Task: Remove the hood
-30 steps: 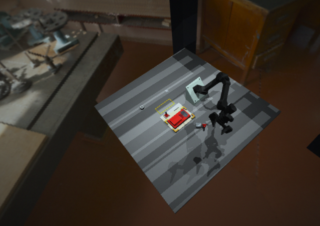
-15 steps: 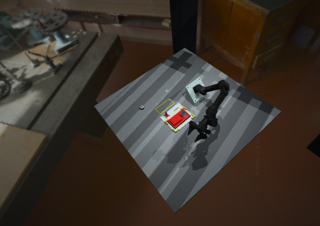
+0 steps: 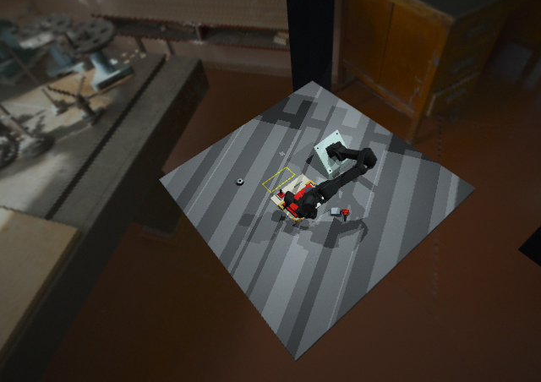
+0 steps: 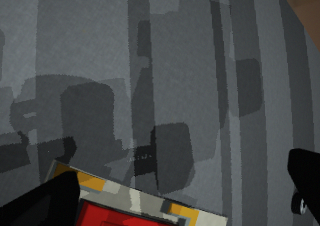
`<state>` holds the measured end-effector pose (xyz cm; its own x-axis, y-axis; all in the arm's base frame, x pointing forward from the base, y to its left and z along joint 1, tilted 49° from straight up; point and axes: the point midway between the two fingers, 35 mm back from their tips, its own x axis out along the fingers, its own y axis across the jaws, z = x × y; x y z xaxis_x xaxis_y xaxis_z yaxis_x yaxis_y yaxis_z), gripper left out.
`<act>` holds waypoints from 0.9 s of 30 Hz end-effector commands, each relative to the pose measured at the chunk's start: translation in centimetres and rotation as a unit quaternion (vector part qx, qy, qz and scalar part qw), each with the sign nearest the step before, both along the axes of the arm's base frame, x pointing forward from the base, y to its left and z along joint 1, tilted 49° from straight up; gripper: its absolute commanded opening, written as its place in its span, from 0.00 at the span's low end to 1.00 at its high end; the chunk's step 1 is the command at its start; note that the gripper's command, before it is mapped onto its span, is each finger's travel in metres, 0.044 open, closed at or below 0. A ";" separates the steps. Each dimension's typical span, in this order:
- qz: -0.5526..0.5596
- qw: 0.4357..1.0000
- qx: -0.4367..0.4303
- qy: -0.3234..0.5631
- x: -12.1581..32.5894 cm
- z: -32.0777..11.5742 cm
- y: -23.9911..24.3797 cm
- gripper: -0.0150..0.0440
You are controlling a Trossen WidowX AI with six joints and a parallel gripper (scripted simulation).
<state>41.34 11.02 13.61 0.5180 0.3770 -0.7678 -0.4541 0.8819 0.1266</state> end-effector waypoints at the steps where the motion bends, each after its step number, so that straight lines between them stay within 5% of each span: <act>1: 0.005 0.993 0.041 0.107 -1.8 -3.5 -1.7 1.00; 9: -0.024 0.906 0.228 0.356 -7.5 -7.3 -4.5 1.00; 27: -0.027 0.898 0.240 0.368 -7.6 -7.8 -4.1 1.00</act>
